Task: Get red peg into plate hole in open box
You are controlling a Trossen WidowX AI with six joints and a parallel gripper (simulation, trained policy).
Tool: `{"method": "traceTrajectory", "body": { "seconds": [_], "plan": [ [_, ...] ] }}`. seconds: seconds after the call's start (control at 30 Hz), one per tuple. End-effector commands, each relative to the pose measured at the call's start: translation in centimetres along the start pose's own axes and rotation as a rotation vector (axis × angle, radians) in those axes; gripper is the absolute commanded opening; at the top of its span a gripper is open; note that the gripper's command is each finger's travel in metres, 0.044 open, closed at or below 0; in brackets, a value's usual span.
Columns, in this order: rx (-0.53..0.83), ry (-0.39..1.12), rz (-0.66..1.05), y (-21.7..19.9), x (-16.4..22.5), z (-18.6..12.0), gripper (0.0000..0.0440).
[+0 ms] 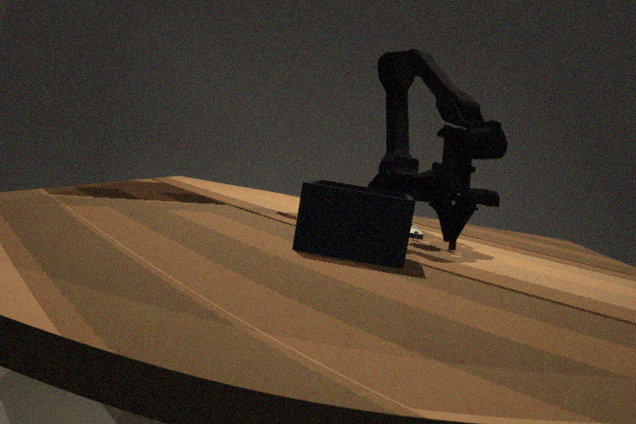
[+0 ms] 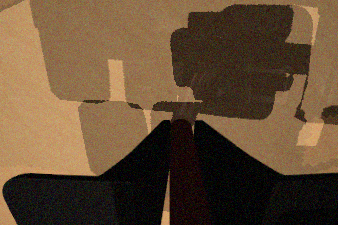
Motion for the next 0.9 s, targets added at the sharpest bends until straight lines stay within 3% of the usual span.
{"method": "traceTrajectory", "body": {
  "seconds": [0.0, 0.57, 0.87],
  "plan": [
    [-0.042, -0.039, -0.022, 0.5, -0.7, -1.6, 0.0000],
    [-0.099, -0.216, -0.103, 0.9, -4.5, -8.8, 0.0000],
    [-0.096, -0.286, -0.063, 0.7, -8.0, -10.4, 0.0000]
  ]
}}
Point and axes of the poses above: the point midway between the two fingers, 35 mm back from their tips, its own z axis out along the fingers, its own y axis across the jaws, x = y × z, the point moved 7 cm from there along -z, back along the fingers, and after that the axes turned 9 degrees about -z, right-handed, at the moved point
